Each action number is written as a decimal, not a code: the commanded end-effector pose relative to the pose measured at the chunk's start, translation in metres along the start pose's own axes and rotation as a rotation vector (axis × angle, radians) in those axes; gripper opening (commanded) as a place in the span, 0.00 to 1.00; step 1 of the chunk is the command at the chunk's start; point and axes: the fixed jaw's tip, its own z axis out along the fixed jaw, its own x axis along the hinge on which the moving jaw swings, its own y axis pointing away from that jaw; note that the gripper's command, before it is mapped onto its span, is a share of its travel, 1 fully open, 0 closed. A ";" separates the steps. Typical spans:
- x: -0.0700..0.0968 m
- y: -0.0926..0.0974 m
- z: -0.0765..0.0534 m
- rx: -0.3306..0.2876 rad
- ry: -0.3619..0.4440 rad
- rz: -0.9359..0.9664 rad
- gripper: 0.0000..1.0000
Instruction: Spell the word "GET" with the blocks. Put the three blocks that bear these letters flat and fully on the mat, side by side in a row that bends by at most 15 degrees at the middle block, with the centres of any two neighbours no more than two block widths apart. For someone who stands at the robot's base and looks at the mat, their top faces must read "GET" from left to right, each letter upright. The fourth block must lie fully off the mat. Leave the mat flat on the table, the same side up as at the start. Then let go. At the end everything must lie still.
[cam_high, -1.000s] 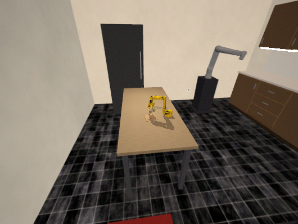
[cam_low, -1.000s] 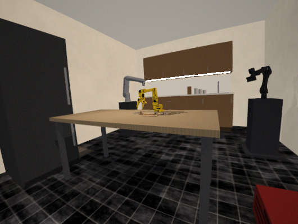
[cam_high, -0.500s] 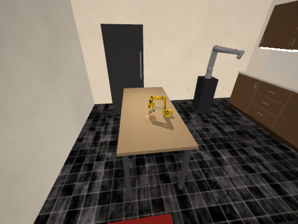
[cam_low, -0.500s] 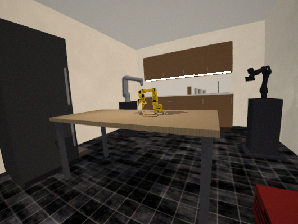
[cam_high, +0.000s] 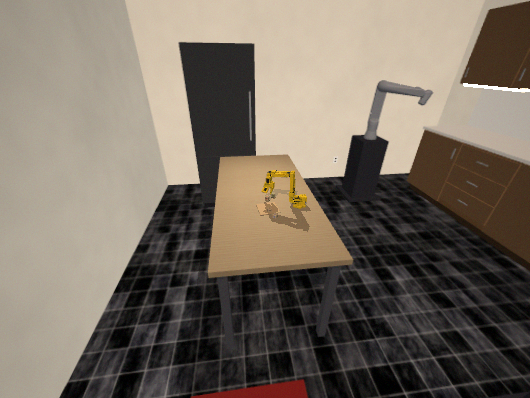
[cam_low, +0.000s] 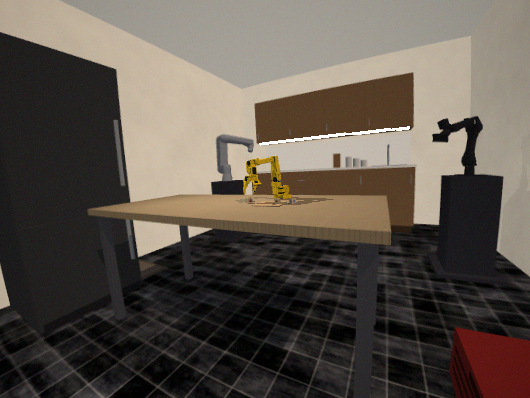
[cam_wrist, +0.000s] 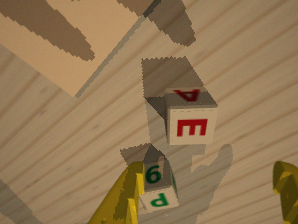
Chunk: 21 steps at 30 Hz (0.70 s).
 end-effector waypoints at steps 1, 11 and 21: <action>-0.001 -0.006 -0.009 0.060 -0.012 -0.001 0.32; -0.001 -0.006 -0.008 0.060 -0.012 -0.001 0.32; -0.001 -0.008 0.000 0.060 -0.012 -0.001 0.32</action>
